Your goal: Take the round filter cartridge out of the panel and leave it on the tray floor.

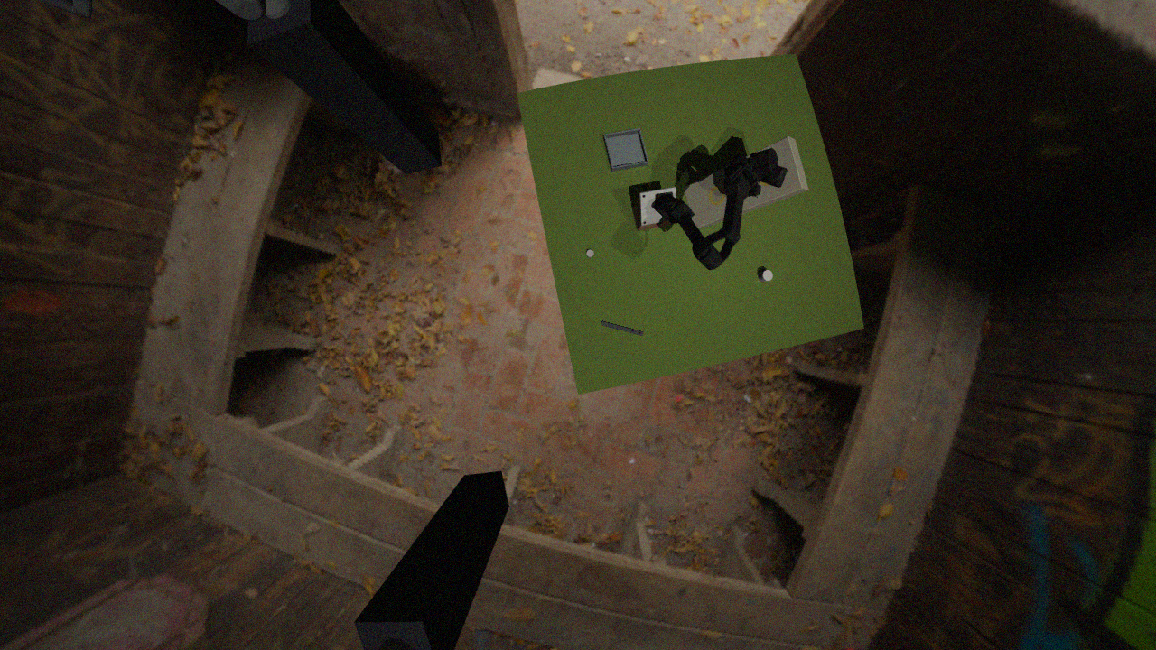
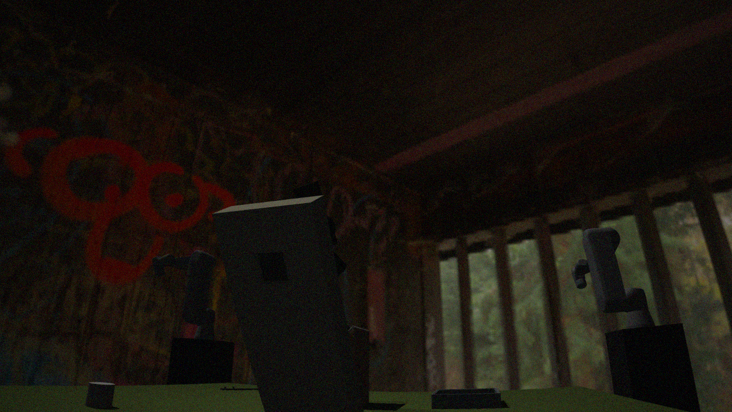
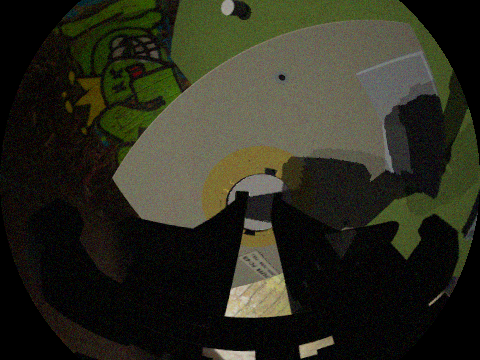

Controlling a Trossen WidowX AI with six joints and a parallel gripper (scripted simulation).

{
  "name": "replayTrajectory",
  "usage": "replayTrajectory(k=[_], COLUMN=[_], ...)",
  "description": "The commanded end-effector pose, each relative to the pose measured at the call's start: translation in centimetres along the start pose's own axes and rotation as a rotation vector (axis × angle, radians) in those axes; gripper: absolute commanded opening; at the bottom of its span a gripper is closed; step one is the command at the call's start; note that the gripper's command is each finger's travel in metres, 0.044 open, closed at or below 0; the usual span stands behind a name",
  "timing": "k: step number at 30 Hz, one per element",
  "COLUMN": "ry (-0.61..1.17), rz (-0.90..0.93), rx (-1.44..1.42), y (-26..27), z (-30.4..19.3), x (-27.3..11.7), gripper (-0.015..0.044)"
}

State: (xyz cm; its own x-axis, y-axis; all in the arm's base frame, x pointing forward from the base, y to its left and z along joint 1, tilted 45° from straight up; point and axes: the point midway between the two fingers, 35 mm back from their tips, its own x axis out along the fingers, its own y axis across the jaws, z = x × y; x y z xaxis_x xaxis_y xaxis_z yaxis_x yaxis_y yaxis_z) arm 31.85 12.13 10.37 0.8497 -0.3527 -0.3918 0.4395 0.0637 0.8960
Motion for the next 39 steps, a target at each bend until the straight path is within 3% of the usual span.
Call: replayTrajectory(k=[1,39], ry=[-0.003,-0.003], rz=[-0.006,-0.005], rx=[-0.002,-0.002], y=[-0.1,-0.1], z=[0.1,0.2], x=[0.4,1.5], gripper=[0.0095,0.0095])
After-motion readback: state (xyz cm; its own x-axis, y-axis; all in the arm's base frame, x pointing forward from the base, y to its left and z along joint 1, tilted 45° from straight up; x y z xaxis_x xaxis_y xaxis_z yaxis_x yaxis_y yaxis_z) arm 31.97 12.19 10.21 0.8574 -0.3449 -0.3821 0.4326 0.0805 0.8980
